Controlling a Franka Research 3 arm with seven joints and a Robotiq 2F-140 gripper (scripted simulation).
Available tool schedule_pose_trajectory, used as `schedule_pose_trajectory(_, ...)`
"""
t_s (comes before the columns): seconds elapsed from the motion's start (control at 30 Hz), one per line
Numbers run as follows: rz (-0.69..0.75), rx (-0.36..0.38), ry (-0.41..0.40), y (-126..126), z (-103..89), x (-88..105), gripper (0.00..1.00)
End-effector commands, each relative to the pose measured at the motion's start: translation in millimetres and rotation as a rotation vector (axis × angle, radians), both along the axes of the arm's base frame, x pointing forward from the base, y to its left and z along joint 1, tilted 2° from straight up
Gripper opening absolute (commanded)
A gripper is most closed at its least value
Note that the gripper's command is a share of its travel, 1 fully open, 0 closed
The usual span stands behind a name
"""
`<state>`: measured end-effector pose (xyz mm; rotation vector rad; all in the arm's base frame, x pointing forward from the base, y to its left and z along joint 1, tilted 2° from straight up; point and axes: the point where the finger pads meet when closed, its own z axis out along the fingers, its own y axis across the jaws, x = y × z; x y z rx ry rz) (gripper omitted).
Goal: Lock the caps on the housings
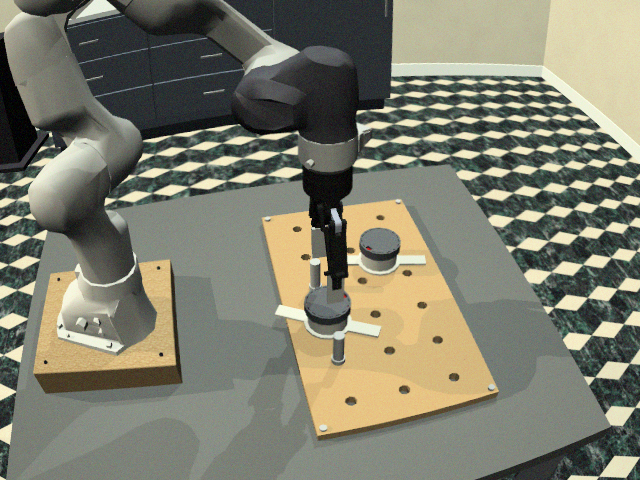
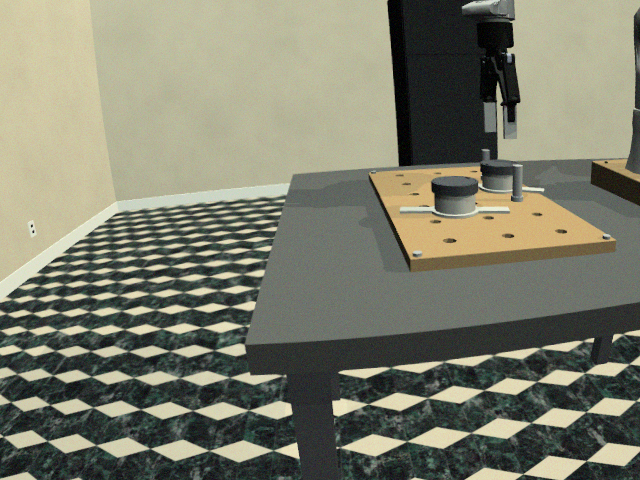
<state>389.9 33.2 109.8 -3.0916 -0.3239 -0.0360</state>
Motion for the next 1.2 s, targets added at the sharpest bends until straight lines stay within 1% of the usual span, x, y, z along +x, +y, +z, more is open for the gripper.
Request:
schedule_pose_trajectory(0.0,-0.01,0.001,-0.003,0,-1.3,1.2,0.78)
schedule_pose_trajectory(0.53,-0.01,0.001,-0.003,1,-15.4,1.5,0.78)
schedule_pose_trajectory(1.03,-0.01,0.001,-0.003,2,-36.3,2.1,0.78)
schedule_pose_trajectory(1.17,-0.01,0.001,-0.003,2,-39.0,2.1,0.78)
